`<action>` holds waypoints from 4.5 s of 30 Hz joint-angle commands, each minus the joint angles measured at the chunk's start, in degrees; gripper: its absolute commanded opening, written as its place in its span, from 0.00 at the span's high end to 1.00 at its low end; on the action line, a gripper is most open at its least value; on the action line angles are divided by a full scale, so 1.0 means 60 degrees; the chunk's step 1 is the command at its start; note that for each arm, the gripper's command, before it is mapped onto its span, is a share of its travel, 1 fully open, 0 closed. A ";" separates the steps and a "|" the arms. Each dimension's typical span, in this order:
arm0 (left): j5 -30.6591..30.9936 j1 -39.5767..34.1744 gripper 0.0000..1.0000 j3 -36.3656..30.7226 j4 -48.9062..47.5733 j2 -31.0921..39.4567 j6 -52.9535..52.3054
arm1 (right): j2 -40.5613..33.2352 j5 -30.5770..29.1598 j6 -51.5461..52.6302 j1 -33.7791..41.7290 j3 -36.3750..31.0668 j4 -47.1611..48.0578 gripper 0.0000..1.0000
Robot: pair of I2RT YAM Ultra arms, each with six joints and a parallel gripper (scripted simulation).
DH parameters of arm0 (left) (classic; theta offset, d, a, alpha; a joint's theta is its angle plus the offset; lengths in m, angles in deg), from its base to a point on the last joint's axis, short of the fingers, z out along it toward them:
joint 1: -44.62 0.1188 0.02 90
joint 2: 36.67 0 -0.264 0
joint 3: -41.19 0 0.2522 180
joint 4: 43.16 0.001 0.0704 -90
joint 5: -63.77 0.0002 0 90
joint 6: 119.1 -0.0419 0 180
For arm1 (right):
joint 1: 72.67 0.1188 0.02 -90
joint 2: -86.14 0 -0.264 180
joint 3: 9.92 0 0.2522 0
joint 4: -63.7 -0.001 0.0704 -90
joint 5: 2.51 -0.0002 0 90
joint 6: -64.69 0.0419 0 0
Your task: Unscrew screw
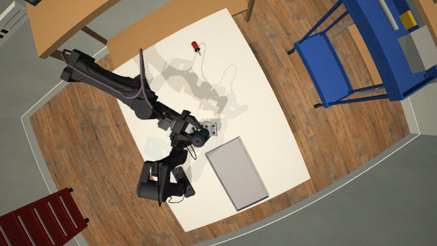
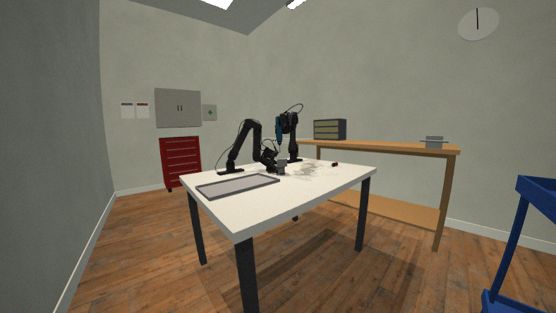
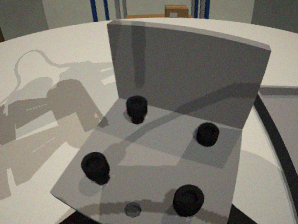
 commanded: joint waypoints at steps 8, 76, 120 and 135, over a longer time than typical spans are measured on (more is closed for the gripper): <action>0.0005 0.0016 0.58 0.0741 -0.1029 0.0199 -0.0052 | -0.0059 -0.0017 -0.0006 -0.0011 0.0034 0.0127 0.41; 0.0010 0.0022 0.58 0.1421 -0.1374 -0.0574 -0.0055 | -0.0059 -0.0017 -0.0006 -0.0011 0.0034 0.0127 0.41; 0.0000 0.0000 0.58 0.0744 -0.2273 -0.0920 0.0052 | -0.0059 -0.0017 -0.0006 -0.0011 0.0034 0.0127 0.41; -0.0016 -0.0014 0.58 0.0590 -0.2426 -0.0880 0.0067 | -0.0059 -0.0017 -0.0006 -0.0011 0.0034 0.0127 0.41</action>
